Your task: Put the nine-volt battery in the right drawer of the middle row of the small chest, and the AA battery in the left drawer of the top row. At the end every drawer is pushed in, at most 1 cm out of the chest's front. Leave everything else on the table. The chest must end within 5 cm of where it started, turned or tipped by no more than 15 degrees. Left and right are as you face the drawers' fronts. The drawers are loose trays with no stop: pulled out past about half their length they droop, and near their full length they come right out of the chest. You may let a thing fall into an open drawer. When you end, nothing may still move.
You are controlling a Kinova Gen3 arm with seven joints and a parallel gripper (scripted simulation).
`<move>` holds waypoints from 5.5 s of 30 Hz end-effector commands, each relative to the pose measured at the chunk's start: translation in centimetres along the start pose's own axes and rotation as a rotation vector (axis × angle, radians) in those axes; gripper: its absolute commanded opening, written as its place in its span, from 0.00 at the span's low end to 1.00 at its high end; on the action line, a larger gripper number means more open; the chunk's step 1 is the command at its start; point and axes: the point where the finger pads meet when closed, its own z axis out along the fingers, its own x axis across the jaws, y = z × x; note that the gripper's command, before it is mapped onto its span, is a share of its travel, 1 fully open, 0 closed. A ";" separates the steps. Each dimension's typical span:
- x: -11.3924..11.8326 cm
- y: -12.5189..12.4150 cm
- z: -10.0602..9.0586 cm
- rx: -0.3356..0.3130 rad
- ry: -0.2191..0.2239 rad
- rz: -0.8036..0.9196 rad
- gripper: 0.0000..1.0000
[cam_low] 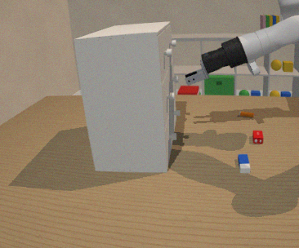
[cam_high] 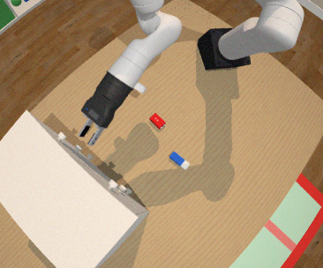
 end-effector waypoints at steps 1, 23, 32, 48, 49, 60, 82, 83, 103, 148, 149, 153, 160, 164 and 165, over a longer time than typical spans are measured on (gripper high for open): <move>0.0 0.1 0.0 -0.001 0.000 -0.001 0.67; 0.0 0.1 0.0 -0.001 0.000 -0.001 0.67; 0.0 0.2 0.0 -0.001 0.000 -0.001 0.67; 0.0 0.2 0.0 -0.001 0.000 -0.001 0.67; 0.0 0.2 0.0 -0.001 0.000 -0.001 0.67; 0.0 0.4 0.8 -0.001 0.000 -0.001 0.67; 0.0 1.3 3.3 -0.001 0.000 -0.001 0.67; 0.0 1.3 3.3 -0.001 0.000 -0.001 0.67; 0.0 1.4 3.3 -0.001 0.000 -0.001 0.67; 0.0 1.1 2.7 -0.001 0.000 -0.001 0.37; 0.0 1.1 2.7 -0.001 0.000 -0.001 0.37; 0.0 1.0 2.3 -0.001 0.000 -0.001 0.37; 0.0 0.8 1.7 -0.001 0.000 -0.001 0.37; 0.0 0.6 1.2 -0.001 0.000 -0.001 0.37; 0.0 0.6 1.1 -0.001 0.000 -0.001 0.37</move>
